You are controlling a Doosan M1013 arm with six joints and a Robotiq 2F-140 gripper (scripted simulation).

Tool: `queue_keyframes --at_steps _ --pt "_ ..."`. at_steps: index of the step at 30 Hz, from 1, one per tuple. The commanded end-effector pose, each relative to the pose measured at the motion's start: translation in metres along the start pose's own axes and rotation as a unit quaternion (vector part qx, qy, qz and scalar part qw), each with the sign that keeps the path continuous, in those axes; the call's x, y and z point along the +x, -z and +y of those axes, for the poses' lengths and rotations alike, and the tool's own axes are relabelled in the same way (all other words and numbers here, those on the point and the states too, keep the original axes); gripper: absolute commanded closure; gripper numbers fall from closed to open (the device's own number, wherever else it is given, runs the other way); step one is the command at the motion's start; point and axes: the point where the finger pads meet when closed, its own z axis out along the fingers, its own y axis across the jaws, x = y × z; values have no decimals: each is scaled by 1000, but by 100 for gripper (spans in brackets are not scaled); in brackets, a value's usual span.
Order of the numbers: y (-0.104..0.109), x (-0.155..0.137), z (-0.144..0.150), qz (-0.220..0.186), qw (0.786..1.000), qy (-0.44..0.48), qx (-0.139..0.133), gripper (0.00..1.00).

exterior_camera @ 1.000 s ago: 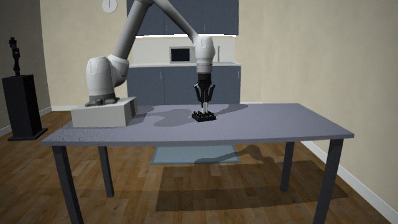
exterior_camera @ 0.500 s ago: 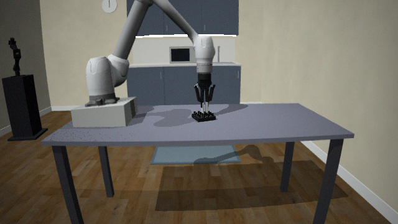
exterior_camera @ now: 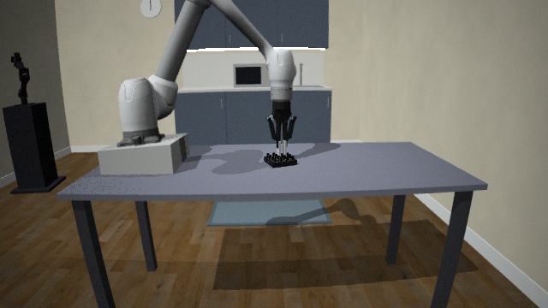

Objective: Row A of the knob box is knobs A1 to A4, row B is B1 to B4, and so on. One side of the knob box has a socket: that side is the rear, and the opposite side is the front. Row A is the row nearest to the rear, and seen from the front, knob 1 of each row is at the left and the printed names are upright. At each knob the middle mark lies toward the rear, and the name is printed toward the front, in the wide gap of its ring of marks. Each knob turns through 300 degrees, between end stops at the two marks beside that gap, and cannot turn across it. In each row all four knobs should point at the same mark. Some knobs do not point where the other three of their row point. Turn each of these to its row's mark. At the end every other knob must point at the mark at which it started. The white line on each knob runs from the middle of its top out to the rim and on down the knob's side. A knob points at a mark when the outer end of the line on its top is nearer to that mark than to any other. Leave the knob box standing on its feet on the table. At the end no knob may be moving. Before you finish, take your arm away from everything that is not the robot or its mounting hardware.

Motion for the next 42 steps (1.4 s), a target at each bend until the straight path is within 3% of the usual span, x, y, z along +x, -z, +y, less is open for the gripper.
queue_keyframes --at_steps 1,12,23,42 --pt "0 0 0 0 1000 0 0 88" --pt "10 0 0 0 1000 0 0 88" --pt "37 0 0 0 1000 0 0 88" --pt "38 0 0 0 1000 14 0 88"
